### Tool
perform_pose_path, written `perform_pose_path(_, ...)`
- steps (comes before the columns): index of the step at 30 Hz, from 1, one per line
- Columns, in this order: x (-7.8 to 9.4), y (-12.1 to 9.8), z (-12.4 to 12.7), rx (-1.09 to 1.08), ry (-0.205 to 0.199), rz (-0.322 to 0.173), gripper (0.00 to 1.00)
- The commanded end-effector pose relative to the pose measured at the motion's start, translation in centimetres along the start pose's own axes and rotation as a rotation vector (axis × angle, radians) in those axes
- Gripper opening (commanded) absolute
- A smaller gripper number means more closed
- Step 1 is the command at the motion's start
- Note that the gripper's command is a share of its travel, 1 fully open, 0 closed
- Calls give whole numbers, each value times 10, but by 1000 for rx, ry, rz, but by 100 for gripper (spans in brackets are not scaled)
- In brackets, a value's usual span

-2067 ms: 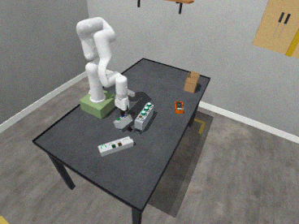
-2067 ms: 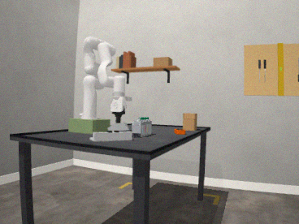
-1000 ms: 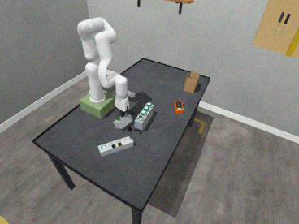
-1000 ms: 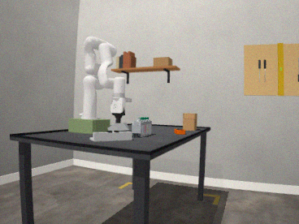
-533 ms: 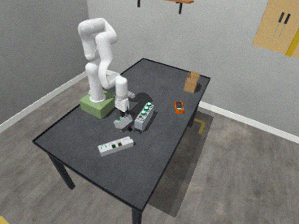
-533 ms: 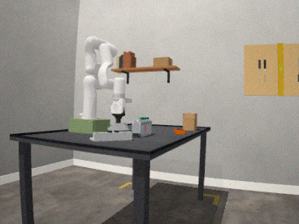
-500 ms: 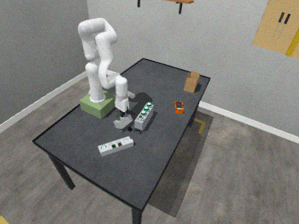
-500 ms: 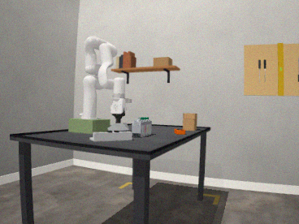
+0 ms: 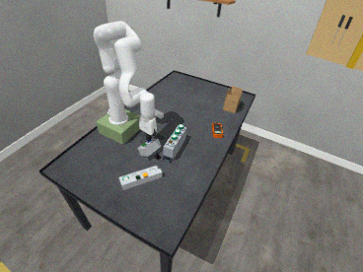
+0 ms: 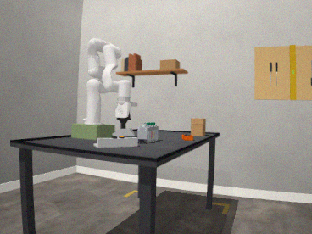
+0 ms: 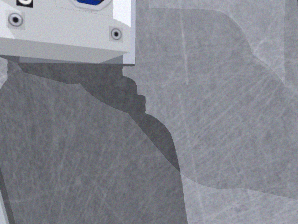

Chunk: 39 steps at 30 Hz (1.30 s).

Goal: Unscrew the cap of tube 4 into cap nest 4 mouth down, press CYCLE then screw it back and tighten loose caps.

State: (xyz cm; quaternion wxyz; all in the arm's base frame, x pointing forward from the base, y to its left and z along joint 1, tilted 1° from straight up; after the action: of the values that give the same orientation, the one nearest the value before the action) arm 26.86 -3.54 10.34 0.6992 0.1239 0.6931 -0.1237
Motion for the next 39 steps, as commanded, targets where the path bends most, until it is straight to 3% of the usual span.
perform_pose_path(1,-12,0,2,0,-4,8,0)
perform_pose_path(5,-24,0,2,0,-4,8,0)
perform_pose_path(15,-24,0,2,0,-4,8,0)
perform_pose_path(16,-24,-5,9,-83,-4,8,100)
perform_pose_path(18,-24,-5,9,-83,-4,8,100)
perform_pose_path(21,-22,-18,30,-326,-6,7,100)
perform_pose_path(35,-20,-41,67,-746,-8,5,100)
perform_pose_path(39,-19,-52,85,-958,-9,4,100)
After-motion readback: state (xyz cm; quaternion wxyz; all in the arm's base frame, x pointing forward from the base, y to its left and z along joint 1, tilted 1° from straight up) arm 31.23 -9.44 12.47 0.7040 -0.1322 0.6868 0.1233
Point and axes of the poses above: the point where the finger pads meet when closed, its own x axis out along the fingers, its own z axis across the jaws, y = z × x, the point moved 10 cm from there along -x, back along the fingers, and after that the axes turned 11 degrees about x, right-handed, at the moved point
